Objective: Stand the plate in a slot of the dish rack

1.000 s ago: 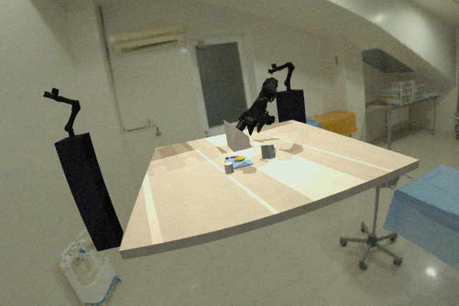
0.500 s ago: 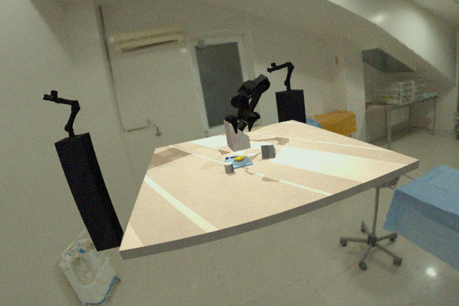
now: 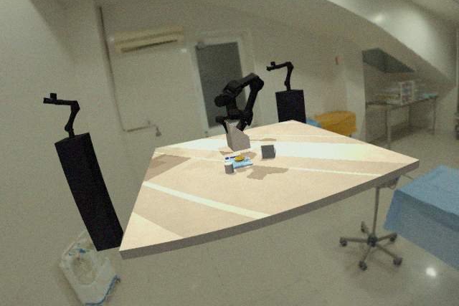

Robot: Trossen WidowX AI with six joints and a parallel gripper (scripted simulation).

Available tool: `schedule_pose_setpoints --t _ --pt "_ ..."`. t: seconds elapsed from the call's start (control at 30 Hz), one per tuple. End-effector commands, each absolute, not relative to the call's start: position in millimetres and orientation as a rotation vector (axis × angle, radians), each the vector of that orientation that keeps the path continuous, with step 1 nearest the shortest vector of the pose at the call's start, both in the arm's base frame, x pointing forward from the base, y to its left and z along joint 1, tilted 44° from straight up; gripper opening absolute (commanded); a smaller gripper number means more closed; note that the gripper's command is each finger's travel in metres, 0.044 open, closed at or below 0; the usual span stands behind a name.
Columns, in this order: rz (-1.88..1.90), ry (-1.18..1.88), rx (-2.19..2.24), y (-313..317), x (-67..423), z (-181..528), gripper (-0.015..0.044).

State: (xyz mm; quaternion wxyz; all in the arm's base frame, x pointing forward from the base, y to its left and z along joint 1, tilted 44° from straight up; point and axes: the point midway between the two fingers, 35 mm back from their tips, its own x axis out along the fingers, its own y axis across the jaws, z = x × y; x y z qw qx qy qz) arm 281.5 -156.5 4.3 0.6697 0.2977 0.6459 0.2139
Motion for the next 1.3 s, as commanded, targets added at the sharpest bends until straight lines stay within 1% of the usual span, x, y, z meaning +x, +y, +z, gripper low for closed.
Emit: schedule_pose_setpoints --t 0.0,0.17,1.27 --pt "0.49 1.465 0.685 -132 285 -23 0.04" --pt "0.496 1.464 0.689 -82 281 -74 0.04" --pt "0.496 1.464 0.69 -48 283 -104 0.04"
